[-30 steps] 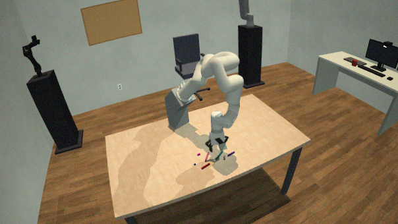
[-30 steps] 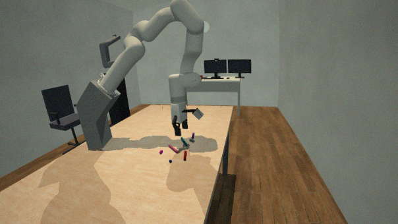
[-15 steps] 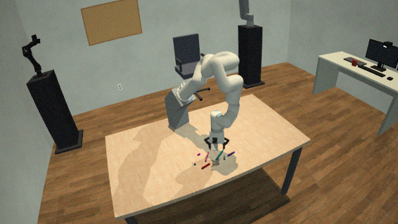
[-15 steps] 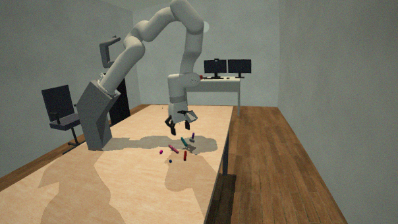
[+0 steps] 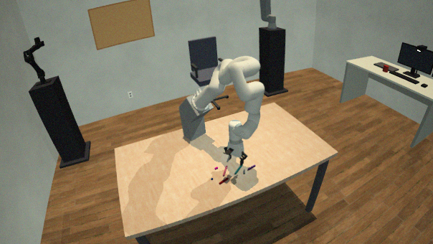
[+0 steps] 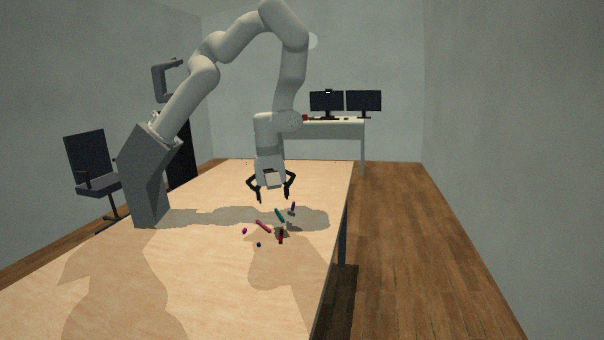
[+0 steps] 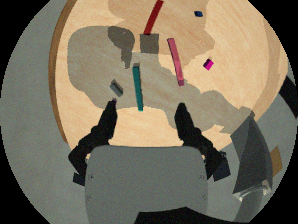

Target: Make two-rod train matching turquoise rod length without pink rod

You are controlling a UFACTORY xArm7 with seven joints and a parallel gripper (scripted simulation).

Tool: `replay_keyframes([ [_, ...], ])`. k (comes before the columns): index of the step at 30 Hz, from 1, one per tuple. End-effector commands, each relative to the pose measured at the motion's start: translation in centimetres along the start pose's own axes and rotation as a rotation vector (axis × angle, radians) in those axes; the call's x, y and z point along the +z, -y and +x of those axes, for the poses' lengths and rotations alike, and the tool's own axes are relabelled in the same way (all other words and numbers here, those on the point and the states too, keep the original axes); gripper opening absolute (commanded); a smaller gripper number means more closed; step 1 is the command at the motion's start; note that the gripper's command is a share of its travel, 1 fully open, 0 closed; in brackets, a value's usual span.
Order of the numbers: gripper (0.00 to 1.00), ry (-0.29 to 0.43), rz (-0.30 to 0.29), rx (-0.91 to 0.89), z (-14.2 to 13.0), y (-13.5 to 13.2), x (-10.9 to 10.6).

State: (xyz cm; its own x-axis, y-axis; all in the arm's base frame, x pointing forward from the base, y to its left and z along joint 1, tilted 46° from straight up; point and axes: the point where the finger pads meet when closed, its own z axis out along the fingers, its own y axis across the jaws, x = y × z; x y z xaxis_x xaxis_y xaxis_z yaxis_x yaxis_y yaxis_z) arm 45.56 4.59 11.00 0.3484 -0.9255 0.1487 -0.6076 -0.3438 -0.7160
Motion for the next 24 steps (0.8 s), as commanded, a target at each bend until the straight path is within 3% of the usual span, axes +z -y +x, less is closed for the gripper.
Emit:
replay_keyframes([
  [1,1.0,0.036,-0.012,0.164,-0.03,-0.11,-0.02],
  [24,1.0,0.028,-0.025,0.953,-0.36,-0.76,-0.08],
])
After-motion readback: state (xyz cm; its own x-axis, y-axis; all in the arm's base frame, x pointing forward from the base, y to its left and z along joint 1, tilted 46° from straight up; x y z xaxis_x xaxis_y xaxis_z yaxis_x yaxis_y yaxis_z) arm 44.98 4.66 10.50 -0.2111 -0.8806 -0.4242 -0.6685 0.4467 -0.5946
